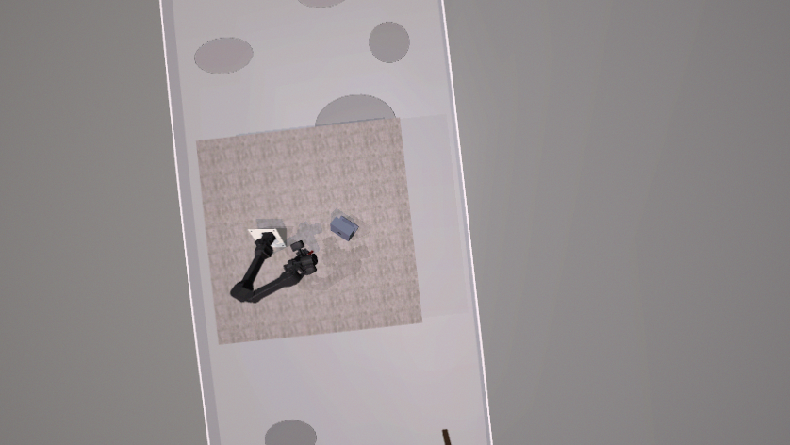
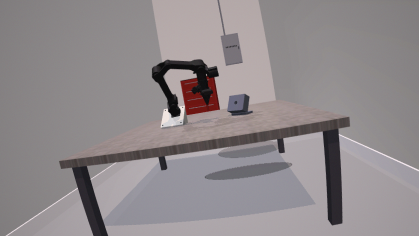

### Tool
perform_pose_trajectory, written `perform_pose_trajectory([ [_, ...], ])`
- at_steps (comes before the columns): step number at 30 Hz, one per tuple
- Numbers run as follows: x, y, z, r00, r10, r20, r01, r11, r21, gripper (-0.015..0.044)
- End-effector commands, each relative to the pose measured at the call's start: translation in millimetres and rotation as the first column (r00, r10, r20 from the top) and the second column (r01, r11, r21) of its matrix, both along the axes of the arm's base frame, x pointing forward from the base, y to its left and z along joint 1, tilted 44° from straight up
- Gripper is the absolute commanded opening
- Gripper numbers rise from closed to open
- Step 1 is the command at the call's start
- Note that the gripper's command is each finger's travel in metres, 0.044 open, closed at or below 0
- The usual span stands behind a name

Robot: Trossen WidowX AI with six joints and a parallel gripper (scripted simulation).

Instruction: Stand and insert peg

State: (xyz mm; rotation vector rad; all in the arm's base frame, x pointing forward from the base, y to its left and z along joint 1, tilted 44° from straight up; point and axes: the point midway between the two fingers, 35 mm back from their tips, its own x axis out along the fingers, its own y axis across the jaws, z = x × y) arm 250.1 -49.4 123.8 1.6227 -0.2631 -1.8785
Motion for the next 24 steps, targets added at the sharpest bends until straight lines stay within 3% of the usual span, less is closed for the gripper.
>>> perform_pose_trajectory([
  [1,2,1,-4,1.0,-0.018,0.02,0.017,0.998,0.053,0.0],
  [24,20,7,-17,0.985,-0.113,0.132,0.07,0.953,0.294,0.0],
])
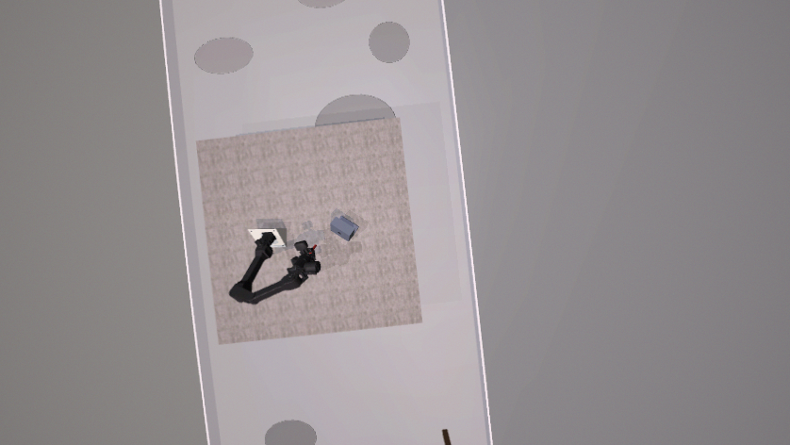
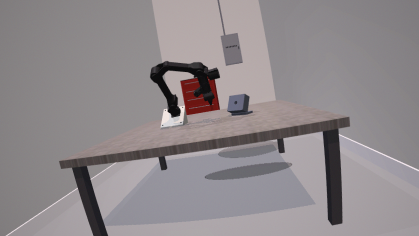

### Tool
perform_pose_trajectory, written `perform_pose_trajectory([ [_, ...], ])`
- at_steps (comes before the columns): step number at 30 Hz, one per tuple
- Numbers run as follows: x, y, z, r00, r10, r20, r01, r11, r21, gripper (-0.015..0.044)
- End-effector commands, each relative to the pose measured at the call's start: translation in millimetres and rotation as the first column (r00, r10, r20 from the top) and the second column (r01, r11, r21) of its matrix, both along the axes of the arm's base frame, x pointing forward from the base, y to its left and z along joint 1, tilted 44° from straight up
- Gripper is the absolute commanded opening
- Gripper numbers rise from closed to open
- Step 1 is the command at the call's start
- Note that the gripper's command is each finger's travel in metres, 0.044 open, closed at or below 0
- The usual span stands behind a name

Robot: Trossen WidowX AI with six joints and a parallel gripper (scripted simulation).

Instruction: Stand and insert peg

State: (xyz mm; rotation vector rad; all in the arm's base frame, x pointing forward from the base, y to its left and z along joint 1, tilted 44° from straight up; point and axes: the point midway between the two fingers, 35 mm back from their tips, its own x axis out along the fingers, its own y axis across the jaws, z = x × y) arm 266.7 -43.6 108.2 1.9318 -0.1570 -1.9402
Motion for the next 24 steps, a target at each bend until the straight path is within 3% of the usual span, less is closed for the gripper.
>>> perform_pose_trajectory([
  [1,4,1,-1,1.0,-0.008,0.029,0.007,0.999,0.05,0.0],
  [24,29,4,-1,0.981,-0.067,0.183,0.016,0.964,0.265,0.0],
])
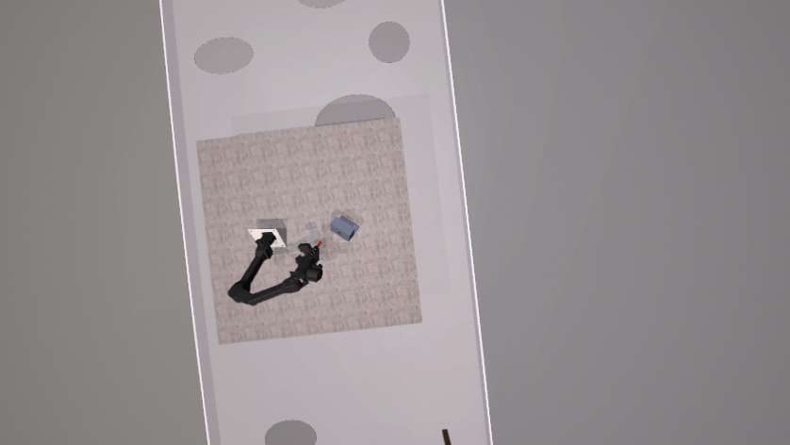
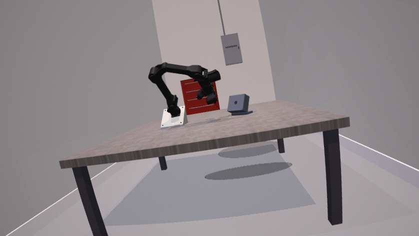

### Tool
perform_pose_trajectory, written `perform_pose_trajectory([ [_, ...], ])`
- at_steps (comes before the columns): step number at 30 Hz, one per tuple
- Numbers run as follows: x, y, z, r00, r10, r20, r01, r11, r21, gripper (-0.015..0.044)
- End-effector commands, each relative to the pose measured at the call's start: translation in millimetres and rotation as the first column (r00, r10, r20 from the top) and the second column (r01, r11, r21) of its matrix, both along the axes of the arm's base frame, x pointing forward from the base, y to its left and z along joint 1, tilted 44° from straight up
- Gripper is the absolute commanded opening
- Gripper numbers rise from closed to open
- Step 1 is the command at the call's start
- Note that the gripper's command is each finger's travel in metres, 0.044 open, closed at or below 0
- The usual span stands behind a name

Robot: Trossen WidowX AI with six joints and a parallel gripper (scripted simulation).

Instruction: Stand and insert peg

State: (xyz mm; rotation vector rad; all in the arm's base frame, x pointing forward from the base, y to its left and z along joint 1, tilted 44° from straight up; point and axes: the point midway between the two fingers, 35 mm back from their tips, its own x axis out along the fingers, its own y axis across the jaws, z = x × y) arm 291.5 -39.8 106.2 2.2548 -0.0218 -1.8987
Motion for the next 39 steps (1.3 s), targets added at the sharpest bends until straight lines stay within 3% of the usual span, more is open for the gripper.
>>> perform_pose_trajectory([
  [1,5,1,2,0.999,0.0,0.037,-0.002,0.999,0.042,0.0],
  [29,36,-3,21,0.963,-0.026,0.268,-0.043,0.967,0.251,0.0],
  [39,48,-1,14,0.955,-0.029,0.295,-0.054,0.962,0.268,0.0],
])
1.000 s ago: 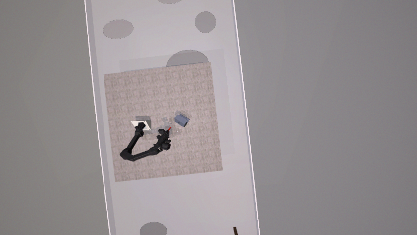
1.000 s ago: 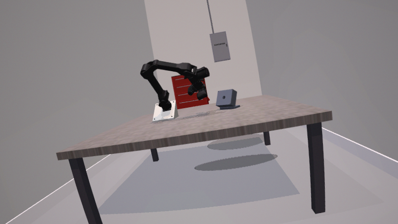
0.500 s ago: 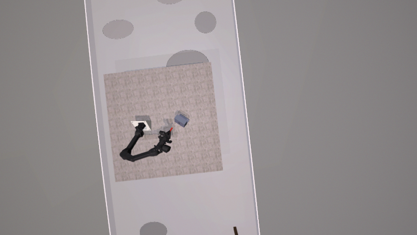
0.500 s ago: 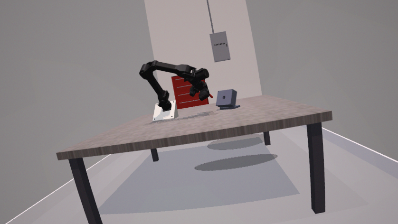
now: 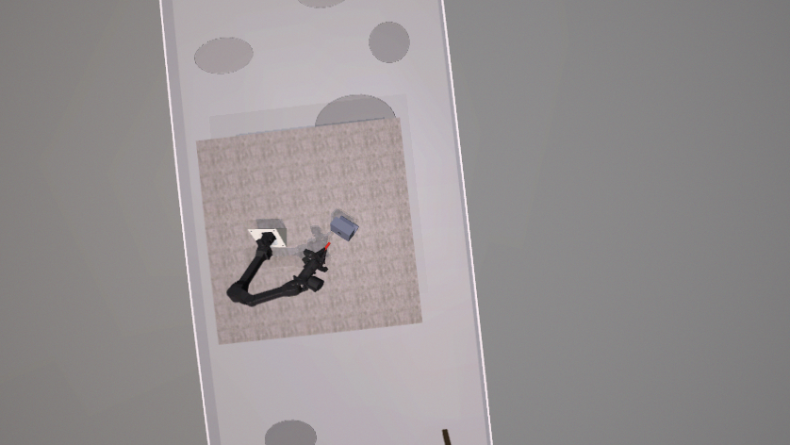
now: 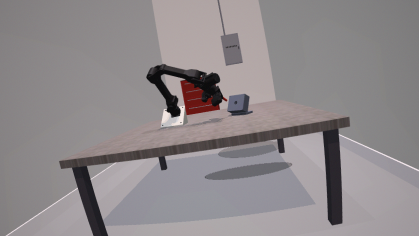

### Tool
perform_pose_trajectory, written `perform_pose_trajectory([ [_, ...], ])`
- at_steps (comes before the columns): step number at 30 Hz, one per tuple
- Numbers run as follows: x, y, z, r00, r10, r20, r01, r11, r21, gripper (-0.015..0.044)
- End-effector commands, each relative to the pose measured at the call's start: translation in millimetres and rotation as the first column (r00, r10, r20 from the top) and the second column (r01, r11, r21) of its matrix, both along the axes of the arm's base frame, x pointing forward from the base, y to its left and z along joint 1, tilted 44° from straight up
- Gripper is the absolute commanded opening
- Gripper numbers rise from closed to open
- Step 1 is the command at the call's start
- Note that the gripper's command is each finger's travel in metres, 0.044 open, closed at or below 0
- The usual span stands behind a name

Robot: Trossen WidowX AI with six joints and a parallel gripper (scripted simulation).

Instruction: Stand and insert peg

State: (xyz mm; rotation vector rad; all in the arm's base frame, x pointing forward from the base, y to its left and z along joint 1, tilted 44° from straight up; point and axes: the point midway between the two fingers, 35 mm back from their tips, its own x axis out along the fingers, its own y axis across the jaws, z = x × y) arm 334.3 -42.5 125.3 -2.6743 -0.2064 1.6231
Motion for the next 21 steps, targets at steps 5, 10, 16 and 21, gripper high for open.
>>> perform_pose_trajectory([
  [5,12,3,-11,1.0,0.007,0.023,-0.008,1.0,0.023,0.0],
  [10,19,4,-17,0.999,0.009,0.039,-0.01,0.999,0.033,0.0],
  [16,27,6,-25,0.998,0.011,0.057,-0.014,0.999,0.045,0.0],
  [21,32,7,-31,0.997,0.013,0.072,-0.017,0.998,0.055,0.0],
])
